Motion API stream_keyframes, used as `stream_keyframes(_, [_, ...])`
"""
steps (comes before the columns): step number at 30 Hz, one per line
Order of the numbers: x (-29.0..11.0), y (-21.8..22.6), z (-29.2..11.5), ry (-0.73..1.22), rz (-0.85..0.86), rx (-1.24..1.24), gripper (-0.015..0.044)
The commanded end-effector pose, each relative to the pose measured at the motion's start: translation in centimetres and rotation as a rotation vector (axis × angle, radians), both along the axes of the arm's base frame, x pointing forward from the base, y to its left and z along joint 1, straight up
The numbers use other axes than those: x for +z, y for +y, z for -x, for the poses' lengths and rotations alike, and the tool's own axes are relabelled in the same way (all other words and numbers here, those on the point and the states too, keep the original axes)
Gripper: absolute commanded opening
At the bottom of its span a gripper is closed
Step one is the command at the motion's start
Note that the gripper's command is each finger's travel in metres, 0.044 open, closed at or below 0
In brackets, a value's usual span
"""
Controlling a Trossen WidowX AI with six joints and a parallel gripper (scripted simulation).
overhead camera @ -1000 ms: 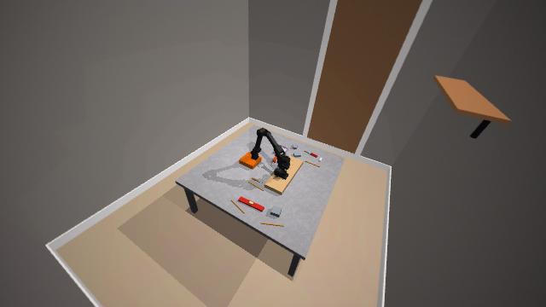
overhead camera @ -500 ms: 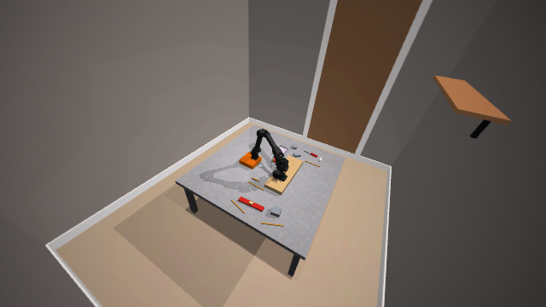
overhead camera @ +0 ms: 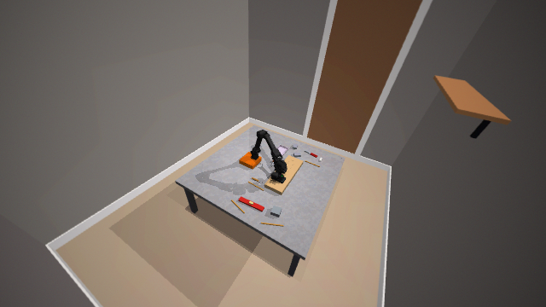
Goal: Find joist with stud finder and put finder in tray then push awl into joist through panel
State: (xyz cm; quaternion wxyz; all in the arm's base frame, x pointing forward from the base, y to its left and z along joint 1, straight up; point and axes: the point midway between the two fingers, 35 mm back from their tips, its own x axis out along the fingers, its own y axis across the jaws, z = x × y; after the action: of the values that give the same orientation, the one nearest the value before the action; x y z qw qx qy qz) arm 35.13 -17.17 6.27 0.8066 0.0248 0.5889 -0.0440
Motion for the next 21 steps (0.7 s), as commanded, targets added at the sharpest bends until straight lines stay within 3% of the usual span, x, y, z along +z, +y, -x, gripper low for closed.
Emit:
stream_keyframes(1, [-0.1,-1.0,0.0,0.002,0.001,0.002,0.0])
stream_keyframes(21, [0.1,-5.1,0.5,0.003,0.006,0.002,0.0])
